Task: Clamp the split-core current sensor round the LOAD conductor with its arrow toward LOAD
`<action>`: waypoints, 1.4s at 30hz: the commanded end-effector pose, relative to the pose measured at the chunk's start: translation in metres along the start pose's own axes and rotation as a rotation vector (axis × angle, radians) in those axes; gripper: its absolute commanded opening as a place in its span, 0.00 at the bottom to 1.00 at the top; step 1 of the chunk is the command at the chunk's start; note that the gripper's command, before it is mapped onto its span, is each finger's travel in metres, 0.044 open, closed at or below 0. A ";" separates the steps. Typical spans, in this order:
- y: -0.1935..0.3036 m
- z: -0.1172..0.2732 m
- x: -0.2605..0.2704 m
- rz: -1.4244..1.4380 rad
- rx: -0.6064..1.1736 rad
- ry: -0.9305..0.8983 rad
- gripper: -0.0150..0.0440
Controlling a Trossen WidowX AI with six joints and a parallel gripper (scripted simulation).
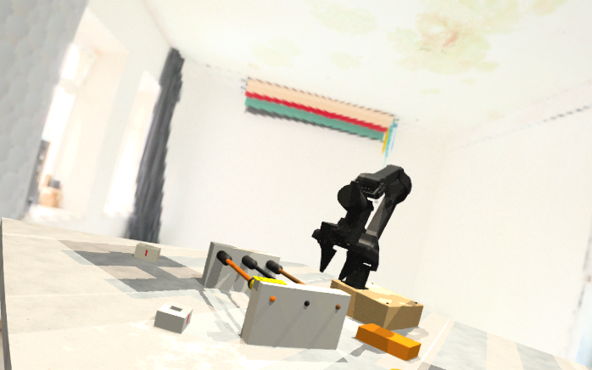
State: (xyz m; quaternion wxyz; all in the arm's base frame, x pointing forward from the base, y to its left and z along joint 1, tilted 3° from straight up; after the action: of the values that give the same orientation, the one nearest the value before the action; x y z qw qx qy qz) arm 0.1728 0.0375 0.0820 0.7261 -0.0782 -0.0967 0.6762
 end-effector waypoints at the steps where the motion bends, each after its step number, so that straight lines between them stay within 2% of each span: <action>1: -0.007 0.003 0.000 0.278 0.045 -0.009 0.80; 12: -0.028 0.000 -0.002 1.240 0.164 -0.144 0.80; 16: -0.033 -0.002 -0.002 1.415 0.174 -0.188 0.80; 28: -0.033 -0.004 -0.002 1.449 0.173 -0.195 0.80; 42: -0.030 -0.026 -0.001 1.449 0.173 -0.195 0.80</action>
State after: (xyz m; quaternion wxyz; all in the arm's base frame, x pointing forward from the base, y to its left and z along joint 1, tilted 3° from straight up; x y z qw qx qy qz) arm 0.2096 0.0335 0.0741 0.0933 -0.0134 -0.0307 0.9951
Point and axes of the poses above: the point midway between the two fingers, 35 mm back from their tips, its own z axis back along the fingers, its own x axis across the jaws, y = z × x, the point moved 1 cm from there along z, back along the fingers, and after that the axes turned 1 degree about -z, right-handed, at the moved point
